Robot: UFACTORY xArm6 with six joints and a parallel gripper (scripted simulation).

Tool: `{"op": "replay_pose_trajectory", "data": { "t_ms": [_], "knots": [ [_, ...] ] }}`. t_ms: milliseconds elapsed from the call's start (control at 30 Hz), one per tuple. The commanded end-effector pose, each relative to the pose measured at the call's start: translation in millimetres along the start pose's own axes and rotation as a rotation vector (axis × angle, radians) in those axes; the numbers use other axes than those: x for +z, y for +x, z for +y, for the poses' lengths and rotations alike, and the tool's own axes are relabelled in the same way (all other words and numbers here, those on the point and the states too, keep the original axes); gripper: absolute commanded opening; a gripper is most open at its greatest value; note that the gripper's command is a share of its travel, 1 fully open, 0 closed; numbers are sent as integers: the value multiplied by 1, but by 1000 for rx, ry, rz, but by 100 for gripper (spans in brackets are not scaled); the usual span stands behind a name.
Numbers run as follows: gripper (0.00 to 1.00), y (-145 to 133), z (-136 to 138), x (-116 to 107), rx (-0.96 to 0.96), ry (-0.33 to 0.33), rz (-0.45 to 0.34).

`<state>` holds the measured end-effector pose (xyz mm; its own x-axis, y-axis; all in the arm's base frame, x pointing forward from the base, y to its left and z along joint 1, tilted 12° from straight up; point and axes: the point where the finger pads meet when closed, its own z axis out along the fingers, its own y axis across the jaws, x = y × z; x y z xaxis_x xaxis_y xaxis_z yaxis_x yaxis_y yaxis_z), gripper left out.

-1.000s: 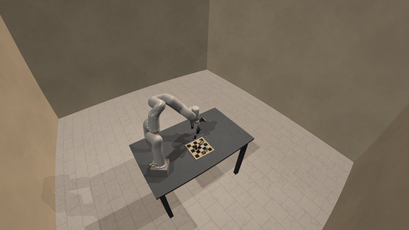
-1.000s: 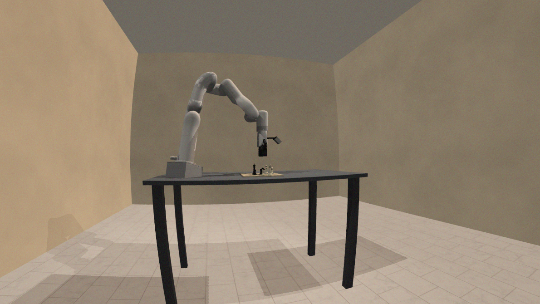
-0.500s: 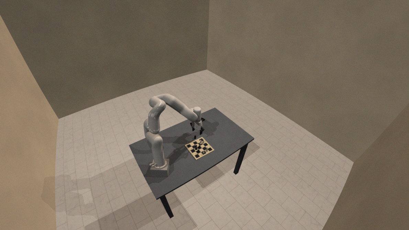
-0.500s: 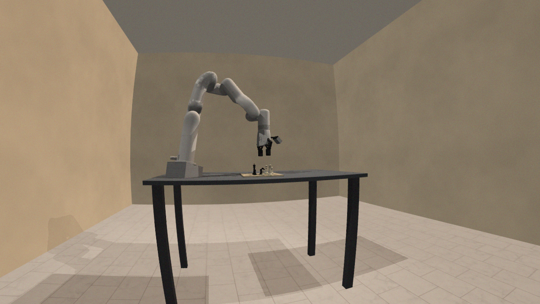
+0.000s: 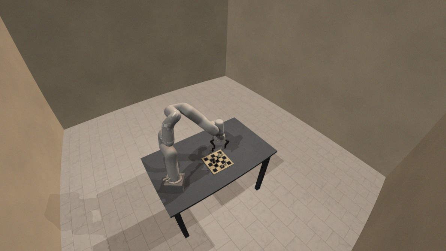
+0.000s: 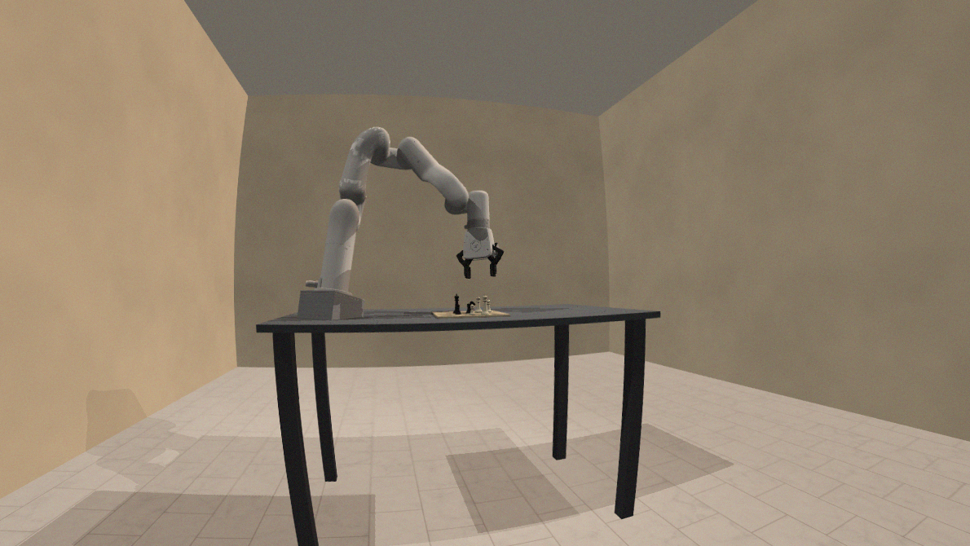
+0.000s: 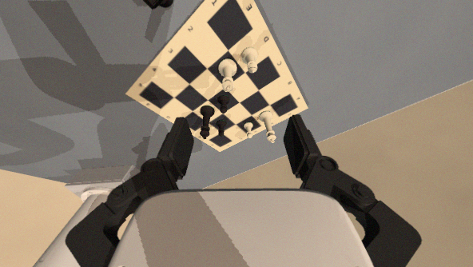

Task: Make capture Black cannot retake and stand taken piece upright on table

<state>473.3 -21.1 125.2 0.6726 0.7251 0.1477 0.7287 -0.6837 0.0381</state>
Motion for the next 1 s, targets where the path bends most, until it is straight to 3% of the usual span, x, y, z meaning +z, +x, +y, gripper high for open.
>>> {"op": "replay_pose_trajectory", "data": {
  "t_ms": [0, 200, 267, 300, 533, 767, 833, 867, 967],
  "knots": [
    [100, -30, 23, -3, -277, 12, 34],
    [100, -59, 40, -5, -512, -4, 19],
    [100, -59, 40, -5, -512, -4, 19],
    [100, -63, 42, -5, -626, -6, 17],
    [100, -86, 53, -7, -888, -13, 10],
    [100, -97, 57, -7, -1163, -12, 21],
    [100, -97, 57, -7, -1163, -12, 21],
    [100, -97, 58, -7, -1275, -9, 40],
    [100, -98, 58, -8, -1374, -7, 64]
  ]
}}
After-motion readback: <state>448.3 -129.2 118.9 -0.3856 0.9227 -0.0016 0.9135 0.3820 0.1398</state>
